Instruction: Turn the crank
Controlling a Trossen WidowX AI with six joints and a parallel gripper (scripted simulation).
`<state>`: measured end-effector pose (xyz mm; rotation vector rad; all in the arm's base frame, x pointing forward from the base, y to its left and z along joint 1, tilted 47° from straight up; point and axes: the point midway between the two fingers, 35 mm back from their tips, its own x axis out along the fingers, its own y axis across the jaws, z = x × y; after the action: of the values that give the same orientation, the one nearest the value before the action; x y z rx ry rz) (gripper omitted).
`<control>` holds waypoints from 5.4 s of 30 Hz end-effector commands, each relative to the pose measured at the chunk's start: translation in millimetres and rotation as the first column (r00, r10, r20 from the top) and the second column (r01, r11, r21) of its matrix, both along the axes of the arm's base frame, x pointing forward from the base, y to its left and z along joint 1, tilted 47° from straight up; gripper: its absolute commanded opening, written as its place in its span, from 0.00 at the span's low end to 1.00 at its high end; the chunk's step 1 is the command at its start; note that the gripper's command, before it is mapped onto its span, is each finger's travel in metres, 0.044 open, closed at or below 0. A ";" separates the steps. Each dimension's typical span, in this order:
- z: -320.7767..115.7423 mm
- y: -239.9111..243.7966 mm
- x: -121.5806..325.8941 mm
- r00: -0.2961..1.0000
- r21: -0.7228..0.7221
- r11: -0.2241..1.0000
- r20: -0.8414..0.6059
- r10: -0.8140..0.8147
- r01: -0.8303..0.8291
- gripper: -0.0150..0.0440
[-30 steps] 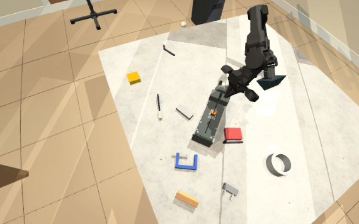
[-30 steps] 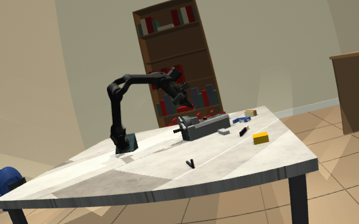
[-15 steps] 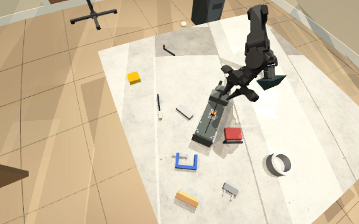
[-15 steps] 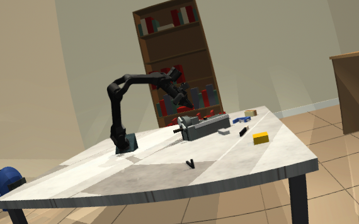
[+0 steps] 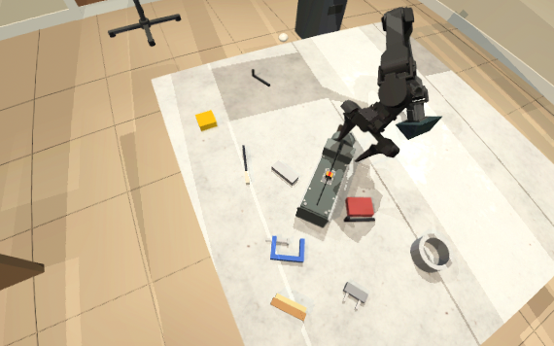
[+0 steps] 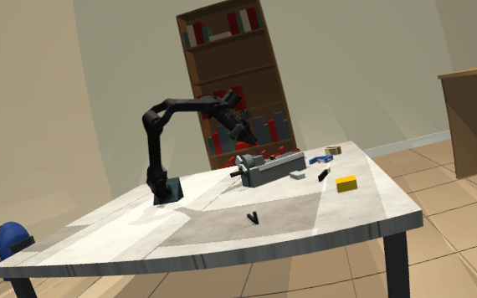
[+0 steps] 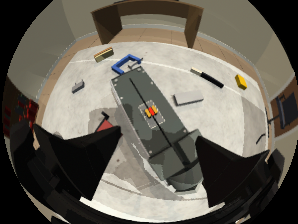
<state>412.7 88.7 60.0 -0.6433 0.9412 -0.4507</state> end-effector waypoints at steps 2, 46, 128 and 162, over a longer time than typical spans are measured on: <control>0.0 0.0 0.0 1.000 0.000 1.000 0.000 0.000 0.000 0.73; 0.0 0.0 0.0 1.000 0.000 1.000 0.000 0.000 0.000 0.92; -0.2 0.1 0.0 1.000 0.001 1.000 0.000 0.000 0.000 0.25; -0.2 0.1 0.0 1.000 0.001 1.000 0.000 0.000 0.000 0.69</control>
<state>412.7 88.8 59.7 -0.6422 0.9418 -0.4498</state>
